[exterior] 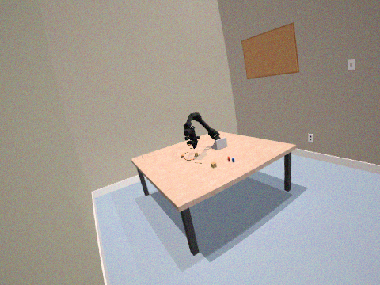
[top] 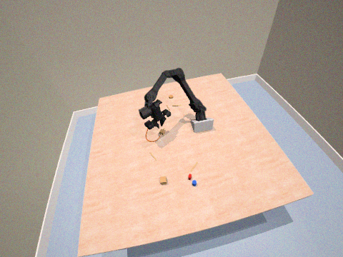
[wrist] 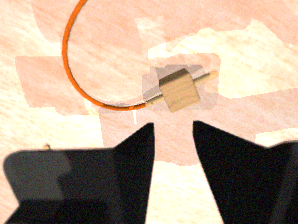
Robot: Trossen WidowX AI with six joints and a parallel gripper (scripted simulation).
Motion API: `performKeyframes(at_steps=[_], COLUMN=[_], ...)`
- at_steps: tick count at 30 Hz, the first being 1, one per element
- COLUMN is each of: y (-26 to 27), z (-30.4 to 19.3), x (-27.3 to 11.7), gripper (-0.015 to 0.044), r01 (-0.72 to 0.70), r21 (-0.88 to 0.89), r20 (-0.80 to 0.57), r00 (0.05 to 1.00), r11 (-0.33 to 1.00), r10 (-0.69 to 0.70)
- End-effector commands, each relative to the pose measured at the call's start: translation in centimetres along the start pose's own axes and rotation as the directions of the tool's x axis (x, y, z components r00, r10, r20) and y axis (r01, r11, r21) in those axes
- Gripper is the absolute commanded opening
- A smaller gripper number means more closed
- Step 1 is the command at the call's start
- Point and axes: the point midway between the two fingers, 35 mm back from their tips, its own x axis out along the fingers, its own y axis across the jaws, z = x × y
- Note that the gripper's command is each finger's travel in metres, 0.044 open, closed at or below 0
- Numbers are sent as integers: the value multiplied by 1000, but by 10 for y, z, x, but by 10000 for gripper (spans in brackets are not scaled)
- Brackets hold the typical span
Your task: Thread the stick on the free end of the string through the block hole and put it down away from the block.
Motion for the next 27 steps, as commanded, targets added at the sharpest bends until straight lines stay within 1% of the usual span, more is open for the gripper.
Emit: performKeyframes(at_steps=[1,7,13,18,24,27], y=[-19,-24,-29,-33,-37,-37], z=[11,13,14,16,17,17], x=[-5,-5,-5,-5,-4,-4], gripper=[121,121,121,121,121,121], r01=[7,12,14,14,11,11], r21=[-734,-901,-989,-995,-921,-911], r20=[13,13,14,14,15,15], r00=[1000,1000,1000,1000,1000,1000], r11=[679,434,150,-99,-389,-412], r10=[4,1,-1,-4,-5,-6])
